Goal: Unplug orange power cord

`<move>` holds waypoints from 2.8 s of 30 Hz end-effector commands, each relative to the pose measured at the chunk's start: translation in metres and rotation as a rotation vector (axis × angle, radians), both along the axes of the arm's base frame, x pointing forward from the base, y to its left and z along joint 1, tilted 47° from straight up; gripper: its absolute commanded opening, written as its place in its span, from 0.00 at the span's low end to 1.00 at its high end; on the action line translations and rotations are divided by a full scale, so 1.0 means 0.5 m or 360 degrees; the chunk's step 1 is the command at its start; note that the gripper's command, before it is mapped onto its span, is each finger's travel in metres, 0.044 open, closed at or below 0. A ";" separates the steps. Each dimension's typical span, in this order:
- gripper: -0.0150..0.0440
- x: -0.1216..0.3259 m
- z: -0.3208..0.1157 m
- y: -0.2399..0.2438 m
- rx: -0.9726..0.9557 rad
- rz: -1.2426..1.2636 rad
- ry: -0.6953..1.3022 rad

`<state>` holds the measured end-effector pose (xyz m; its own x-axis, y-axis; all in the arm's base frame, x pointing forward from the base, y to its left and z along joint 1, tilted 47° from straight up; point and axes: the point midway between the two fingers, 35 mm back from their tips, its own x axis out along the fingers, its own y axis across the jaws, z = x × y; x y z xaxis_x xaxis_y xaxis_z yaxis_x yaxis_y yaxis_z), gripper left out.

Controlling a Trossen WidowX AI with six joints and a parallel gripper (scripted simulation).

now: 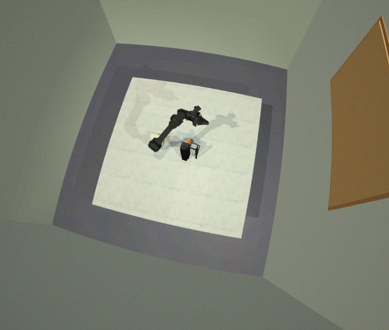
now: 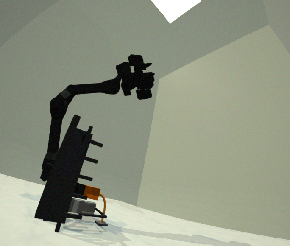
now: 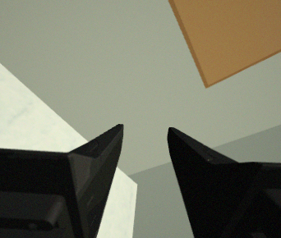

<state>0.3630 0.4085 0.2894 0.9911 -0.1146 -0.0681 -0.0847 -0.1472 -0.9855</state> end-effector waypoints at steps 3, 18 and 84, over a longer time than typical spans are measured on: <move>0.53 0.045 -0.187 -0.051 -0.0221 0.0027 0.0376; 0.53 0.005 -0.478 -0.274 -0.0488 -0.0264 0.1246; 0.53 -0.176 -0.540 -0.608 -0.0660 -0.0997 0.2066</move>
